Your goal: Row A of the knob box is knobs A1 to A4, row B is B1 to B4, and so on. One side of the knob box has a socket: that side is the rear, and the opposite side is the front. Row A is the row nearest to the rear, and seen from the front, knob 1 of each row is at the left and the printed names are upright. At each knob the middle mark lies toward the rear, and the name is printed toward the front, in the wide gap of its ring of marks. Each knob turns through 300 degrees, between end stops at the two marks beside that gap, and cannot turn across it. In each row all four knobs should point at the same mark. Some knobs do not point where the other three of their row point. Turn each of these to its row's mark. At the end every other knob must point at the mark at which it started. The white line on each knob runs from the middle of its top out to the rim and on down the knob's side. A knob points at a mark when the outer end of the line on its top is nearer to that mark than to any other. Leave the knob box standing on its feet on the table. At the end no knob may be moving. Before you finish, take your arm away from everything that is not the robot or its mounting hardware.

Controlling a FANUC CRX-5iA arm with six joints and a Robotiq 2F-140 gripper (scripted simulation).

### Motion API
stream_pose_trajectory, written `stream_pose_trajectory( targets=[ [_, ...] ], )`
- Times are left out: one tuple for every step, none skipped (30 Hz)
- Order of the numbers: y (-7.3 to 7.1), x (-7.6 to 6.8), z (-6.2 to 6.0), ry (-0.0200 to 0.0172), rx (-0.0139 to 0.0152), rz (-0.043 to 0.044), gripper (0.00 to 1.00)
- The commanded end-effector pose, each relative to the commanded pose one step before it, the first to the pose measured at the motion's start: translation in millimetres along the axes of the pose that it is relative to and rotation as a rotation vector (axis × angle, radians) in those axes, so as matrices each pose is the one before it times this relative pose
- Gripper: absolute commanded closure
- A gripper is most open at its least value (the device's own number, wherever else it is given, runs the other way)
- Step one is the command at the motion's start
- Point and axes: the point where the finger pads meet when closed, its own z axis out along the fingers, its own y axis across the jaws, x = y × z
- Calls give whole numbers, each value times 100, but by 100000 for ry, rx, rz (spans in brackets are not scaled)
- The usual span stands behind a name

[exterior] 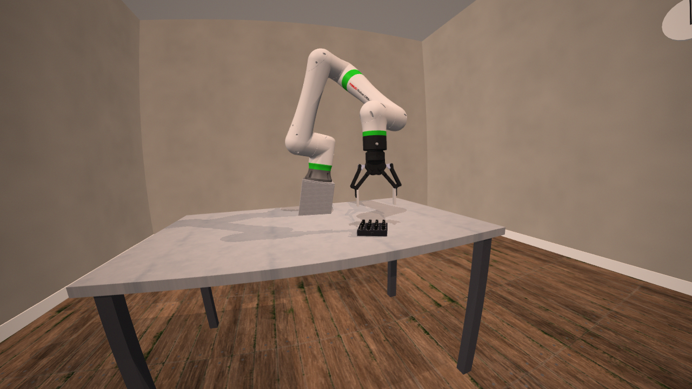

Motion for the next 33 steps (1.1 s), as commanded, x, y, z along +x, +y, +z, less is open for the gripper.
stream_pose_trajectory(
  targets=[
    [-64, -268, -12, -12, 98, -10, 0],
    [-25, -116, 0, -1, 3, -1, 0],
    [-28, -130, 0, 0, 0, 0, 0],
    [-30, -144, 1, 0, 0, 0, 0],
    [-34, -157, 1, 0, 0, 0, 0],
    [-36, -169, 1, 0, 0, 0, 0],
    [-38, -181, 1, 0, 0, 0, 0],
    [0, 0, 0, 0, 0, 0, 0],
    [0, 0, 0, 0, 0, 0, 0],
    [-41, -189, 1, 0, 0, 0, 0],
    [-42, -197, 1, 0, 0, 0, 0],
    [-44, -203, 1, 0, 0, 0, 0],
    [-45, -208, 1, 0, 0, 0, 0],
    [-45, -211, 1, 0, 0, 0, 0],
    [-46, -212, 1, 0, 0, 0, 0],
    [-45, -212, 1, 0, 0, 0, 0],
    [-45, -209, 1, 0, 0, 0, 0],
    [-44, -206, 1, 0, 0, 0, 0],
    [-43, -200, 1, 0, 0, 0, 0],
    [-41, -194, 1, 0, 0, 0, 0],
    [-39, -186, 1, 0, 0, 0, 0],
    [-38, -176, 1, 0, 0, 0, 0],
    [-35, -166, 1, 0, 0, 0, 0],
    [-33, -154, 1, 0, 0, 0, 0],
    [0, 0, 0, 0, 0, 0, 0],
    [0, 0, 0, 0, 0, 0, 0],
    [-31, -142, 0, 0, 0, 0, 0],
    [-27, -130, 1, 0, 0, 0, 0],
    [-24, -116, 1, 0, 0, 0, 0],
    [-22, -102, 0, 0, 0, 0, 0],
    [-19, -88, 0, 0, 0, 0, 0],
    [-16, -75, 0, 0, 0, 0, 0],
    [-13, -62, 0, 0, 0, 0, 0]
  ],
)
